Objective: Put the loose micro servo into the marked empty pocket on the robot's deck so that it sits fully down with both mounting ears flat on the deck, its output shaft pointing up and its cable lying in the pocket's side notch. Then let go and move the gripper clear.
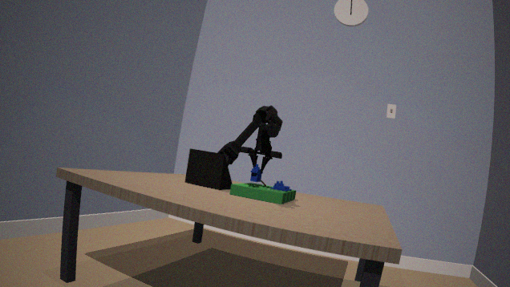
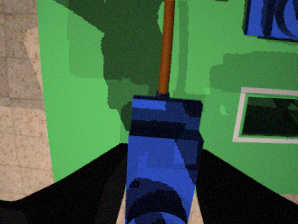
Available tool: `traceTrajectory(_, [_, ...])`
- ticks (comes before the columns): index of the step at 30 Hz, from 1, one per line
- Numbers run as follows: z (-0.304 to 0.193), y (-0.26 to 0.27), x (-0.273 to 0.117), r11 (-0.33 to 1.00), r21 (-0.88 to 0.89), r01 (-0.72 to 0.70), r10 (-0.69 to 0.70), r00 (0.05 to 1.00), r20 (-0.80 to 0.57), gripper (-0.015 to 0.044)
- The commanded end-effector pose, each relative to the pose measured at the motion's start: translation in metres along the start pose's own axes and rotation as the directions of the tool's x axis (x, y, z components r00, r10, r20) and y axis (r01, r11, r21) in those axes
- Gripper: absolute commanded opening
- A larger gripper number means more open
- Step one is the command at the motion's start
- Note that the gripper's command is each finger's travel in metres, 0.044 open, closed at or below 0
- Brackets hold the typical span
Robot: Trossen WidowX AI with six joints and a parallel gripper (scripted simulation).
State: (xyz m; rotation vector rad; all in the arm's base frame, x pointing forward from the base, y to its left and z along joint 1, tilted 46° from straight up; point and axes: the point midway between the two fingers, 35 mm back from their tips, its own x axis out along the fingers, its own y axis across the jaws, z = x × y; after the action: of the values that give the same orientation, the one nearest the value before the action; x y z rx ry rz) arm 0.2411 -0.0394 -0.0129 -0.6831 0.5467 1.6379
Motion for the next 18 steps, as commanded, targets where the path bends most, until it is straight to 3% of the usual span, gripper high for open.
traceTrajectory(1, [-0.0036, -0.0014, -0.0025, 0.994, 0.106, 0.007, -0.007, 1.0, -0.008, 0.0])
traceTrajectory(18, [-0.0036, -0.0014, -0.0025, 0.77, 0.638, 0.01, -0.007, 1.0, -0.008, 0.0])
